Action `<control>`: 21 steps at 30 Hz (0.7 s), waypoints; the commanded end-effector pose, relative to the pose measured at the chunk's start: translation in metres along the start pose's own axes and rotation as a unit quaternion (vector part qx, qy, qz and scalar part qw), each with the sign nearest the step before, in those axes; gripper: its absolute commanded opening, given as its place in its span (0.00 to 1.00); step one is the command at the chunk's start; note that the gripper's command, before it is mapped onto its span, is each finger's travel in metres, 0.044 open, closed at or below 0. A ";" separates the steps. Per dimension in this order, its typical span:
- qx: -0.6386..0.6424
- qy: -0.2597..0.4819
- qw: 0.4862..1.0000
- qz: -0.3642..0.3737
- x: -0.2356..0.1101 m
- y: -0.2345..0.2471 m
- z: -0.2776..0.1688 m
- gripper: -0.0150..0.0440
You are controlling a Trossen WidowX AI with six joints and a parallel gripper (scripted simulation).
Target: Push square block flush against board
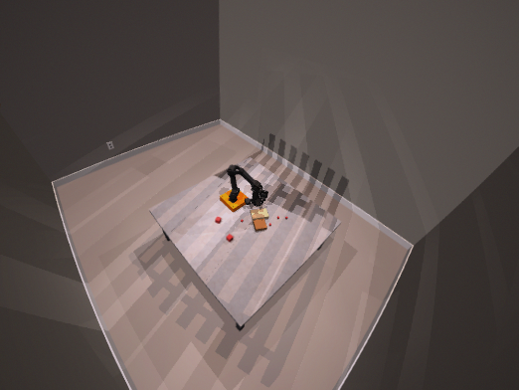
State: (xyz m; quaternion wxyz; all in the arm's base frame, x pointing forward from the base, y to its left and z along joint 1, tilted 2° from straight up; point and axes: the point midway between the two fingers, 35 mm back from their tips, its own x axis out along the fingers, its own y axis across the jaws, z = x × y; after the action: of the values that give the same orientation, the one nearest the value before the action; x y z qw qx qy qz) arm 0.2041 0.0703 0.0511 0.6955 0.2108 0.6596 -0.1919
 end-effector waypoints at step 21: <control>0.057 -0.003 0.998 0.000 0.054 0.007 -0.003 0.25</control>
State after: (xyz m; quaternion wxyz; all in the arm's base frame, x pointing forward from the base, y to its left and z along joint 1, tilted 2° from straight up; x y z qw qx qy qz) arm 0.2067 0.0796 -0.0002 0.6840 0.2491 0.6470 -0.2271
